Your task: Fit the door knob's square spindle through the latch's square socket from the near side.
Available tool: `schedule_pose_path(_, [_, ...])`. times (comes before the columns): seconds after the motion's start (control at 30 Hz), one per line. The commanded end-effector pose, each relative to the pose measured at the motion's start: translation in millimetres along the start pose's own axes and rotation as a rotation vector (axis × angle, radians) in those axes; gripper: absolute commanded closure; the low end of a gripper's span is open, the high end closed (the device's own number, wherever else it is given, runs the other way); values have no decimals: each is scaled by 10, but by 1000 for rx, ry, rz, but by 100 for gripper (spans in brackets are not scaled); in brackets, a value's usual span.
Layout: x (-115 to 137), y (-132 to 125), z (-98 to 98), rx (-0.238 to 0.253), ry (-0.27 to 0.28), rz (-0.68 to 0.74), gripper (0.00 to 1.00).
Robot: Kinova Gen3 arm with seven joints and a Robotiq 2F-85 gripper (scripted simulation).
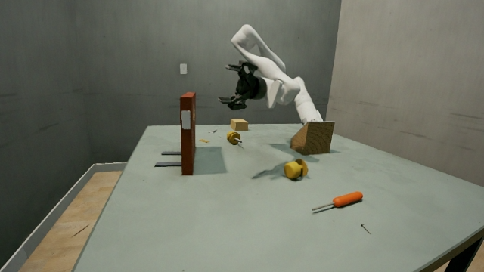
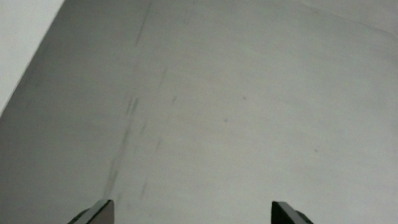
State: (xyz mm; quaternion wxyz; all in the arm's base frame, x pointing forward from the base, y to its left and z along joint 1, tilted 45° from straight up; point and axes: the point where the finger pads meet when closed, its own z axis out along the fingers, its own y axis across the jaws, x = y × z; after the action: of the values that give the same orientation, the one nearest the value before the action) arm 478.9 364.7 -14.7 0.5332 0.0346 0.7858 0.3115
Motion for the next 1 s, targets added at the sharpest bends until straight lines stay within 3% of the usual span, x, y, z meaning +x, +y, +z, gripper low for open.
schedule_pose_path(0.0, [-3,13,1,-2,-1,1,0])
schedule_pose_path(0.6, [-82,-67,-86,54,-2,20,0])
schedule_pose_path(0.97, [-324,-242,-369,197,-12,70,0])
